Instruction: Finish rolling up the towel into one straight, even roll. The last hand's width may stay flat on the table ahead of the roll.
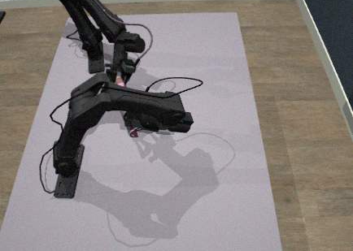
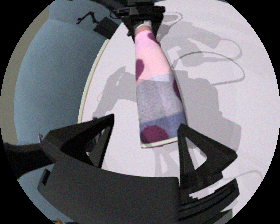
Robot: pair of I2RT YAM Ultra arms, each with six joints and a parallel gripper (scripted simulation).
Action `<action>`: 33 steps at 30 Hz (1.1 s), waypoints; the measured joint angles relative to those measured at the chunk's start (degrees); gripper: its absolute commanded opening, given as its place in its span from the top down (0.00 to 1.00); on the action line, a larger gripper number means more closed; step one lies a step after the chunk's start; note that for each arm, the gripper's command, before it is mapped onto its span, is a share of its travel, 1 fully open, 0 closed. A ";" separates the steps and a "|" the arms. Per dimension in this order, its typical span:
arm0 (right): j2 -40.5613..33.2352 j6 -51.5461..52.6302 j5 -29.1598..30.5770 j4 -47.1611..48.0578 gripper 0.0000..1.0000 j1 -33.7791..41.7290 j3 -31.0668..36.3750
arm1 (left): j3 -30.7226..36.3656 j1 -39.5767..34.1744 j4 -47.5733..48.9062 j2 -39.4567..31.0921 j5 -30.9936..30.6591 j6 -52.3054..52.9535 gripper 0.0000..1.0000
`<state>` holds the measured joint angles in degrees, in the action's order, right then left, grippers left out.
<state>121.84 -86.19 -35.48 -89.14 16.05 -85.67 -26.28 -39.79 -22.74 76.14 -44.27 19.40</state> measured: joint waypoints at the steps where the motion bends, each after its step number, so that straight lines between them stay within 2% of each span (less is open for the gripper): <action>1: 0.00 0.00 0.00 0.00 0.15 0.00 0.00 | -0.39 0.44 -0.57 0.96 -1.05 0.42 0.55; 11: 0.00 0.00 0.00 0.00 0.15 0.00 0.00 | -3.76 3.72 -5.70 8.85 -8.66 4.44 0.55; 22: 0.00 0.00 0.00 0.00 0.15 0.00 0.00 | -4.17 3.87 -7.21 11.54 -10.64 6.51 0.55; 29: 0.00 0.00 0.00 0.00 0.15 0.00 0.00 | -4.17 3.87 -7.10 12.17 -10.91 6.84 0.37; 31: 0.00 0.00 0.00 0.00 0.15 0.00 0.00 | -4.17 3.87 -7.10 12.17 -10.99 6.86 0.37; 33: 0.00 0.00 0.00 0.00 0.15 0.00 0.00 | -4.17 3.87 -7.10 12.17 -11.06 6.86 0.31</action>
<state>121.84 -86.19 -35.48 -89.14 16.05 -85.67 -30.46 -35.92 -29.85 88.31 -55.33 26.26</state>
